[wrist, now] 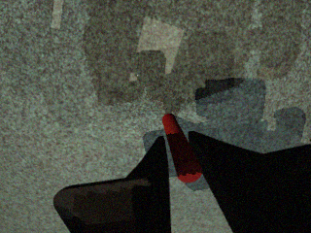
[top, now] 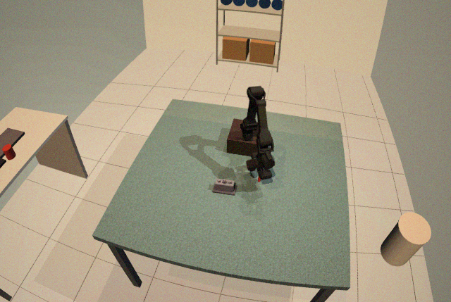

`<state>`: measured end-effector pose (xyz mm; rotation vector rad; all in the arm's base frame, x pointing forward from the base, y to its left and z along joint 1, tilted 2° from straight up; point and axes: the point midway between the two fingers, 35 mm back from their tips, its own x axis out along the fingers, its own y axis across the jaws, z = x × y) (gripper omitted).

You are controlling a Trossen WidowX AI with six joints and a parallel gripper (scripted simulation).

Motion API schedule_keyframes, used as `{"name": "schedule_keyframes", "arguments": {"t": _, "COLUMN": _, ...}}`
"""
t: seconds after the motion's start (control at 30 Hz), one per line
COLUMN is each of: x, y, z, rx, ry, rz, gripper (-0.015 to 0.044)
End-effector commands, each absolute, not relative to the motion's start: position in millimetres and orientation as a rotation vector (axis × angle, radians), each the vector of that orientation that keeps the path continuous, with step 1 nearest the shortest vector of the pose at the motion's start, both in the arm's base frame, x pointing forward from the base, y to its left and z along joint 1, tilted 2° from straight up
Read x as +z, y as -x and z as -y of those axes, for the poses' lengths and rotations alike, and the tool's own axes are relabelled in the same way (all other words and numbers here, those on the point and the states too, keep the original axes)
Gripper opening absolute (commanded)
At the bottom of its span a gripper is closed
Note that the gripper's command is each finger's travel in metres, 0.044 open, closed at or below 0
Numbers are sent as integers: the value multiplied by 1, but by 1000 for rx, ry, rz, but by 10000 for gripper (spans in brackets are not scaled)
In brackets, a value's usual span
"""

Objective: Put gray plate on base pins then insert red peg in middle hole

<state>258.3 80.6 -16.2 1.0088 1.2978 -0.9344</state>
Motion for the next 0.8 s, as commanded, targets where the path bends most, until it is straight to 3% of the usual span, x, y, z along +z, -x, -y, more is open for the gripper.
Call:
{"name": "schedule_keyframes", "arguments": {"t": 0.0, "x": -16, "y": -258, "z": -80, "rx": -937, "ry": -1010, "rz": -1295, "gripper": 33}}
{"name": "schedule_keyframes", "arguments": {"t": 0.17, "x": -16, "y": -258, "z": -80, "rx": -937, "ry": -1010, "rz": -1295, "gripper": 0}}
{"name": "schedule_keyframes", "arguments": {"t": 0.77, "x": 24, "y": -262, "z": -82, "rx": -936, "ry": -1011, "rz": -1295, "gripper": 0}}
